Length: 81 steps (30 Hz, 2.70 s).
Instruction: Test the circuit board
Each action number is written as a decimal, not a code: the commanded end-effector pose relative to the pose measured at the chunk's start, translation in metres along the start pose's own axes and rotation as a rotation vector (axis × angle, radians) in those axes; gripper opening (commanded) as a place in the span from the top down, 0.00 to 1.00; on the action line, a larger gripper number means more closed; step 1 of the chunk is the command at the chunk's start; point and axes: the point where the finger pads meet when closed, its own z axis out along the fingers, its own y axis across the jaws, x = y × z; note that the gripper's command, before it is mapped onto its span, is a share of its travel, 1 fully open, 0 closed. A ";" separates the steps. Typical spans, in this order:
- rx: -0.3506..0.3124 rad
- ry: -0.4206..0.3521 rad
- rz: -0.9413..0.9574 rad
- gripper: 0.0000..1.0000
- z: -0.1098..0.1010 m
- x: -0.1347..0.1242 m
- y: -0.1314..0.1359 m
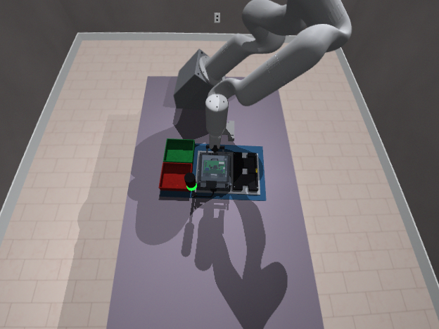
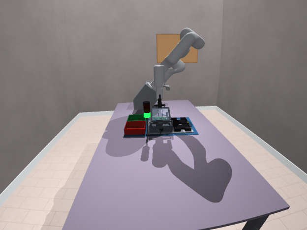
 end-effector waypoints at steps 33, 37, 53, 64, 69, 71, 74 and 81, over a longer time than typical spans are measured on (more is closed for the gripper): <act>-0.001 0.000 0.000 1.00 -0.054 0.000 0.034; -0.001 0.000 0.000 1.00 -0.056 0.000 0.036; -0.001 0.000 0.000 0.72 -0.057 0.000 0.036; -0.001 0.000 0.000 0.72 -0.057 0.000 0.036; -0.001 0.000 0.000 0.72 -0.057 0.000 0.036; -0.001 0.000 0.000 0.72 -0.057 0.000 0.036; -0.001 0.000 0.000 0.72 -0.057 0.000 0.036; -0.001 0.000 0.000 0.72 -0.057 0.000 0.036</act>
